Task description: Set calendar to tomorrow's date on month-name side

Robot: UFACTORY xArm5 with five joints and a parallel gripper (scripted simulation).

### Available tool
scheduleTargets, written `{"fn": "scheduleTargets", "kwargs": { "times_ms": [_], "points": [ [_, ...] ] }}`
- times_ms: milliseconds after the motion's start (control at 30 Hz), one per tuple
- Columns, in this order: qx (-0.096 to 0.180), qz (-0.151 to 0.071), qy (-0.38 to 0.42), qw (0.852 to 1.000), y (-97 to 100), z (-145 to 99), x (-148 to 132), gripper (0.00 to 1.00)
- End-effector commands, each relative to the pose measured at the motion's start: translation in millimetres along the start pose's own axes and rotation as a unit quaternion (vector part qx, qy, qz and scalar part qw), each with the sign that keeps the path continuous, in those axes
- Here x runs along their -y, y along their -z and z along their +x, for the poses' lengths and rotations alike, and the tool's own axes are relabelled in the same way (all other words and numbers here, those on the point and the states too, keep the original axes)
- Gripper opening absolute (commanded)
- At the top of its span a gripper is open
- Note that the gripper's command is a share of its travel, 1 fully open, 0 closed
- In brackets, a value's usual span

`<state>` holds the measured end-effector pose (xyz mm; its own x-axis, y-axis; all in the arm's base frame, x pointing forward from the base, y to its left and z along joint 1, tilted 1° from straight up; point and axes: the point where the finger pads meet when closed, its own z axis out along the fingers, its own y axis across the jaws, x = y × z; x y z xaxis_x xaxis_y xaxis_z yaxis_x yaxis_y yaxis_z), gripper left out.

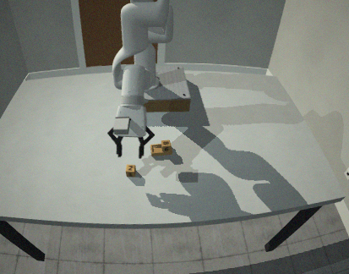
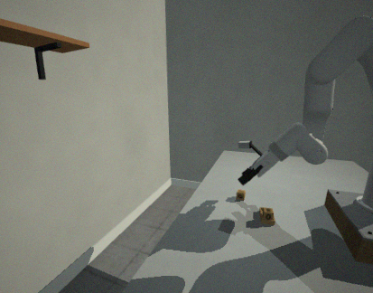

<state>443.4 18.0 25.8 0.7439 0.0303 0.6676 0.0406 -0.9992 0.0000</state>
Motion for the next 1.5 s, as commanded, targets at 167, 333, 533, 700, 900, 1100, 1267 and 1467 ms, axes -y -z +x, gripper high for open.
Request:
{"fn": "scheduleTargets", "kwargs": {
  "times_ms": [167,333,533,700,900,1100,1267,1467],
  "points": [
    [0.041,0.000,0.000,0.999,-1.5,2.2,0.1,0.71],
    [0.070,0.000,0.000,0.998,-0.6,3.2,0.3,0.71],
    [0.095,0.000,0.000,0.995,-1.8,4.2,0.2,0.71],
    [0.123,0.000,0.000,0.992,-1.4,5.3,0.0,0.71],
    [0.138,0.000,0.000,0.990,-1.5,5.8,0.0,0.71],
    [0.187,0.000,0.000,0.982,-1.9,7.7,0.0,0.71],
    [0.190,0.000,0.000,0.982,-1.8,7.8,0.0,0.71],
    [0.239,0.000,0.000,0.971,-3.1,9.6,-0.1,0.71]
  ]
}}
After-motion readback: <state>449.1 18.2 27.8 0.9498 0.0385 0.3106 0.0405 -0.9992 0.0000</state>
